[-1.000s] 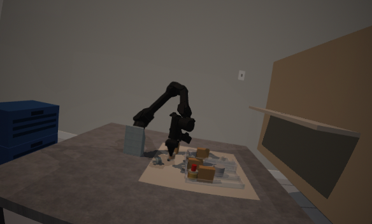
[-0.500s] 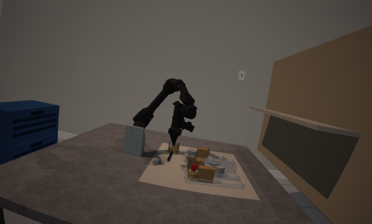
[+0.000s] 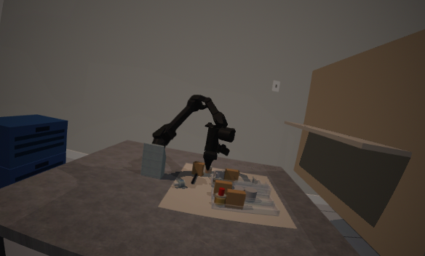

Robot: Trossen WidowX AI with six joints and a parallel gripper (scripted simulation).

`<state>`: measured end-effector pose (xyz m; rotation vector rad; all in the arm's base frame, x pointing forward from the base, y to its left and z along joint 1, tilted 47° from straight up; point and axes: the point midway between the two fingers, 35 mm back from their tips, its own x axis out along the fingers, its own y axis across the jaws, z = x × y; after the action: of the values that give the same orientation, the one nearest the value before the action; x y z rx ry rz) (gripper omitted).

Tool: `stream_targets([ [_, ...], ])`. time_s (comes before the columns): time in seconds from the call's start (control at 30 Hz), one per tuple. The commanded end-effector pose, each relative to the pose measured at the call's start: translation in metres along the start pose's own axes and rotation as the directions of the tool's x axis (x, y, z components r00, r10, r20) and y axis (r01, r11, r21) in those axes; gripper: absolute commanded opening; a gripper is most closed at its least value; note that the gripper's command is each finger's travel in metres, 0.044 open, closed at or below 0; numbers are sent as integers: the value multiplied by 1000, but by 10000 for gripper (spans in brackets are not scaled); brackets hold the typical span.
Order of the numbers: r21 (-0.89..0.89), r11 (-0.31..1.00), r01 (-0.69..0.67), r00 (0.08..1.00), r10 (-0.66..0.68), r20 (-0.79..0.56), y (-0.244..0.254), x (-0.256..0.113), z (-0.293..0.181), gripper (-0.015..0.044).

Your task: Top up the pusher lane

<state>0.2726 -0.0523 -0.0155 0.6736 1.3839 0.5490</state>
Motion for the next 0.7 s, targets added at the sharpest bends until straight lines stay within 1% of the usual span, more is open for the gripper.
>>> stream_targets([
  [0.0, -7, 1000, -13, 1000, 13, 3, 16, 8, 6, 0],
  [0.1, -15, 1000, -21, 1000, 21, 1, 28, 13, 10, 0],
  [0.23, -16, 1000, -21, 1000, 21, 1, 29, 18, 10, 0],
  [0.47, -16, 1000, -22, 1000, 22, 1, 29, 38, 10, 0],
  [0.67, -16, 1000, -22, 1000, 22, 1, 29, 39, 11, 0],
])
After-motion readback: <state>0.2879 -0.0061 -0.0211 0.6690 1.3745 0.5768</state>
